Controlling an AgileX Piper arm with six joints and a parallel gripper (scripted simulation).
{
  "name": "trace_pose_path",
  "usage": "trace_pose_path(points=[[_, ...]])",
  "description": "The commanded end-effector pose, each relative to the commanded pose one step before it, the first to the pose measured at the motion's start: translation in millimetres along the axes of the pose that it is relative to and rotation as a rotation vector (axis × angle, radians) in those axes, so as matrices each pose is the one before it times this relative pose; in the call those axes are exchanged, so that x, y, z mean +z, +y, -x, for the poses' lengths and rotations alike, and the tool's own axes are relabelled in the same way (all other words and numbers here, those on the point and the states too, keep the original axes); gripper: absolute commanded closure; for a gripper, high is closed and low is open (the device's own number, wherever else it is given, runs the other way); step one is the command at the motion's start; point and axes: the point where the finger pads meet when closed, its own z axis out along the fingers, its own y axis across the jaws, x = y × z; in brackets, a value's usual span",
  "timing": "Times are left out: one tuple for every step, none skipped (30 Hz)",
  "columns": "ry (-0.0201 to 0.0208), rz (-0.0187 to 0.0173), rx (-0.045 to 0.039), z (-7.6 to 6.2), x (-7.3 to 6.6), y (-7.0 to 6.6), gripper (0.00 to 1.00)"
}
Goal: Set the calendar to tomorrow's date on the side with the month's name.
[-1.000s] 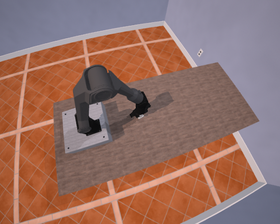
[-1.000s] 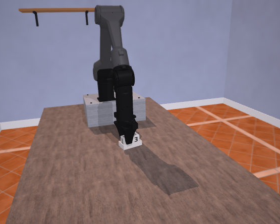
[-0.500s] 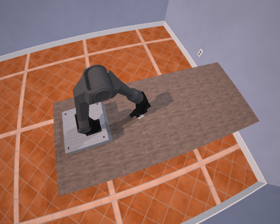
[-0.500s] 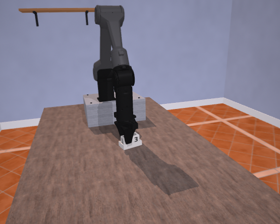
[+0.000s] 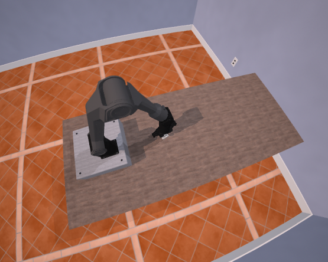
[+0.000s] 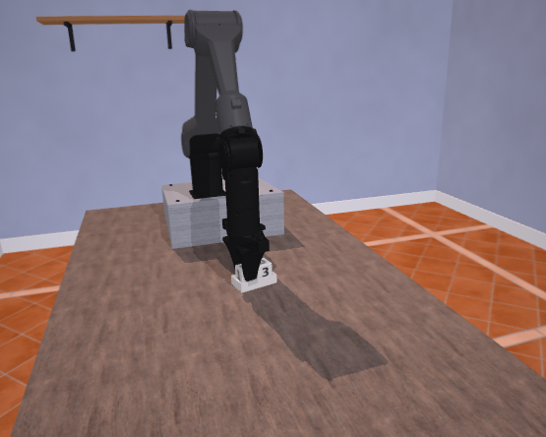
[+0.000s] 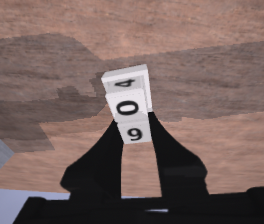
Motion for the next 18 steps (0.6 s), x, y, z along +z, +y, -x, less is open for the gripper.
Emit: trace_pose_path(points=[[0.00028,0.00145,0.00116,-0.31,0.53,0.56,0.65],[0.00002,-0.00014,0.00000,-0.01,-0.14,-0.03,0.65],[0.00016,-0.00089,0.00000,-0.04,-0.94,-0.20,0.65],[0.00038,-0.00213,0.00000,-0.09,-2.01,-0.49,0.65],[0.00011,-0.00067,0.00000,-0.05,-2.17,-0.28,0.65],[0.00000,0.00000,0.00000,0.00,0.00,0.00,0.65],[0.00000,0.00000,0.00000,0.00,0.00,0.00,0.65],[0.00008,-0.00050,0.00000,-0.03,-3.15,-0.21,0.65],[0.00022,-0.00132,0.00000,-0.09,-4.31,-0.55,0.65],[-0.00002,-0.00001,-0.00001,0.01,-5.09,0.00,0.65],[-0.00003,-0.00001,-0.00001,0.01,-5.97,-0.01,0.65],[-0.00003,-0.00001,-0.00002,0.01,-6.70,0.00,0.65],[-0.00003,-0.00001,-0.00002,0.01,-7.25,0.00,0.65],[-0.00003,-0.00001,-0.00002,0.01,-7.61,-0.01,0.65],[-0.00003,-0.00001,-0.00002,0.01,-7.76,0.00,0.65],[-0.00003,-0.00001,-0.00002,0.01,-7.70,0.00,0.65],[-0.00003,-0.00001,-0.00002,0.01,-7.44,0.00,0.65],[-0.00003,-0.00001,-0.00002,0.01,-6.99,0.00,0.65]])
